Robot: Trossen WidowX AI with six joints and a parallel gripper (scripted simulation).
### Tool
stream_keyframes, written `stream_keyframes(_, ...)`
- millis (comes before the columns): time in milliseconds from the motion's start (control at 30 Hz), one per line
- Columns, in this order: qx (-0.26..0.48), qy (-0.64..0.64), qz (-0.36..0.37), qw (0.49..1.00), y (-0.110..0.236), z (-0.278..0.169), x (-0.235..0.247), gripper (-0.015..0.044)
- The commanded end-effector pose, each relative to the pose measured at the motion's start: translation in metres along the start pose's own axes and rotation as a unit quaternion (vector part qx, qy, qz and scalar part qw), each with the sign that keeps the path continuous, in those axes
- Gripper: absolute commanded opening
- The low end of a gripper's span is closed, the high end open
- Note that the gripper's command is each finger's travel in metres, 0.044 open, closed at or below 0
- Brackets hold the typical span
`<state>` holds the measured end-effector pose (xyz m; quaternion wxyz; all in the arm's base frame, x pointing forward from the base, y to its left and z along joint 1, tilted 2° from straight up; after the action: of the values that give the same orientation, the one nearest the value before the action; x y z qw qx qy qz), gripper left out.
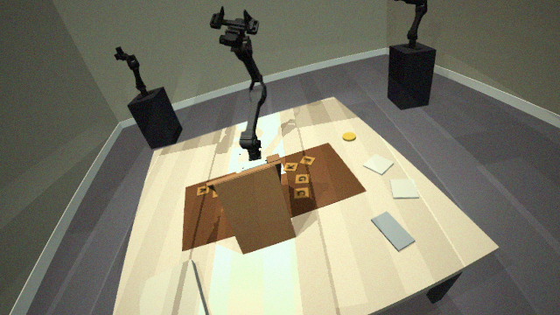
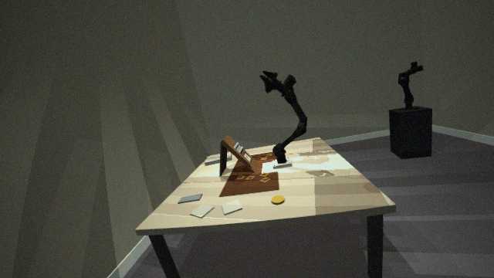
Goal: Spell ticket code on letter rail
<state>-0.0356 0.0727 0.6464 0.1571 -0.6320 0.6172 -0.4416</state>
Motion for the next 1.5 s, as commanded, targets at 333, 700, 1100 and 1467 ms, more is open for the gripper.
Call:
stream_keyframes(333,-0.162,0.319,-0.083,0.930,-0.012,0.129,-0.007,0.0440)
stream_keyframes(700,-0.227,0.512,-0.198,0.804,0.004,0.219,-0.008,0.0440)
stream_keyframes(1100,-0.232,0.639,-0.342,0.649,0.042,0.301,-0.014,0.0440)
stream_keyframes(1467,-0.174,0.703,-0.473,0.502,0.095,0.367,-0.026,0.0440)
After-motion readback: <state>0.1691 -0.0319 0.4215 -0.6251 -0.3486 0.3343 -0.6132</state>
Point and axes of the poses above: the point midway between the two fingers, 35 mm back from their tips, its own y axis back along the fingers, its own x axis across the jaws, z = x × y, the point moved 2 cm from there along y, back along the fingers, and after that the axes turned 1 degree about y, right-handed, at the moved point
